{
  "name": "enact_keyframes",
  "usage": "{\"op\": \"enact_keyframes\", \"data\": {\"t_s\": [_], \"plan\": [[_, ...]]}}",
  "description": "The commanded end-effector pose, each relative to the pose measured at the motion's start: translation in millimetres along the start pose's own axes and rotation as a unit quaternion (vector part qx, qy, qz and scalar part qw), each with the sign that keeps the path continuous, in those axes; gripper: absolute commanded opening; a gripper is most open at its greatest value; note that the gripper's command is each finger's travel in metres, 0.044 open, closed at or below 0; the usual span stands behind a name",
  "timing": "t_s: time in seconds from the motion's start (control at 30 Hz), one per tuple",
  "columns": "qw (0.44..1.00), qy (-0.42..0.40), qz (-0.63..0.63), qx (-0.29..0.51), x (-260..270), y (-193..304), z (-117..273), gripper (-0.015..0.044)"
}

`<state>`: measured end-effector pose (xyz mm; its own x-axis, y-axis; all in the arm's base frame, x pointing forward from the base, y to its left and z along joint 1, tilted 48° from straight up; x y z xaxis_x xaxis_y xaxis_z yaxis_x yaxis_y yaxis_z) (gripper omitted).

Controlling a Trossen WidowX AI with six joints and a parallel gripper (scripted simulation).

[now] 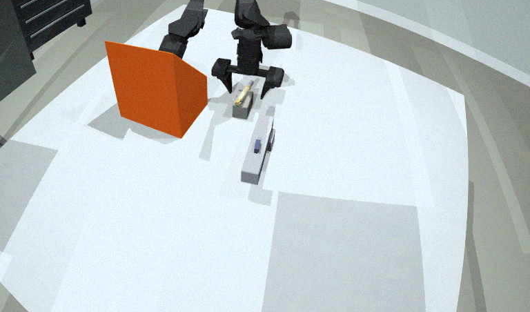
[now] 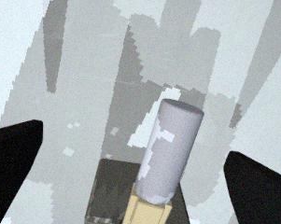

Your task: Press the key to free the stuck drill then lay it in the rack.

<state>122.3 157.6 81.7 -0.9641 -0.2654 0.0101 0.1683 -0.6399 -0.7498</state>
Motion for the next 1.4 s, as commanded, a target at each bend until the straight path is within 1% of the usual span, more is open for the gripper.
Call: {"op": "enact_keyframes", "data": {"t_s": [0.0, 0.6, 0.77, 0.87, 1.03, 1.07, 1.13, 1.37], "plan": [[1.000, 0.007, 0.007, 0.005, -0.2, -3.1, 16.2, 0.0440], [1.000, 0.007, 0.007, 0.008, -1.0, -6.1, 73.6, 0.0440], [1.000, 0.013, -0.004, 0.011, -3.5, -2.9, 70.4, 0.0440], [0.998, 0.056, -0.025, 0.007, -15.6, 0.5, 81.8, 0.0440], [0.980, 0.178, -0.084, -0.001, -44.7, 13.7, 120.5, 0.0440], [0.976, 0.198, -0.092, 0.011, -47.2, 17.5, 127.6, 0.0440], [0.962, 0.245, -0.117, 0.025, -53.6, 26.5, 144.6, 0.0440], [0.900, 0.382, -0.211, 0.002, -68.7, 56.1, 201.4, 0.0440]]}}
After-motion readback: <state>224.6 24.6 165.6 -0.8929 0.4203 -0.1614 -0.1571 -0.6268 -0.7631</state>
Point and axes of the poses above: the point midway between the two fingers, 35 mm back from their tips, its own z axis back along the fingers, its own x axis across the jaws, y = z × x, the point moved 10 cm from there along z, back along the fingers, and after that the axes turned 10 degrees about -z, right-handed, at the moved point
